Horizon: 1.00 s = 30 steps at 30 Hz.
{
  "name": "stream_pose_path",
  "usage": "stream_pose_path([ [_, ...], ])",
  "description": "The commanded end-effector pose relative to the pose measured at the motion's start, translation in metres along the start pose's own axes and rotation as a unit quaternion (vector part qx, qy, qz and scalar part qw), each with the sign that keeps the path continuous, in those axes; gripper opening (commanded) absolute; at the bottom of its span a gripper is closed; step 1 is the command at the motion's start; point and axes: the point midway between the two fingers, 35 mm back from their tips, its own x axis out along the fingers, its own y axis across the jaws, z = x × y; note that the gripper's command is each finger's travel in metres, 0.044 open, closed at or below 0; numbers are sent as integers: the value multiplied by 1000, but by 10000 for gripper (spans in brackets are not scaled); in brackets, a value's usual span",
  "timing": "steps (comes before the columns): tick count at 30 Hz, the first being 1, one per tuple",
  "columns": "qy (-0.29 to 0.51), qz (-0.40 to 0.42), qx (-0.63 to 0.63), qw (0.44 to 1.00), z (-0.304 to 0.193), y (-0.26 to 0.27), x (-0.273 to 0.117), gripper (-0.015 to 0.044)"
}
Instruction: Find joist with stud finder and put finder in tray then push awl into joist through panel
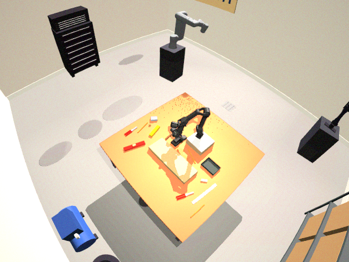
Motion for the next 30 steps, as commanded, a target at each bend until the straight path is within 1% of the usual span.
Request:
stream_pose_path([
  [1,0,4,-3,1000,-3,2,8,440],
  [11,0,4,-3,1000,-8,3,20,440],
  [15,0,4,-3,1000,-8,3,20,335],
  [30,0,4,-3,1000,-8,3,20,235],
])
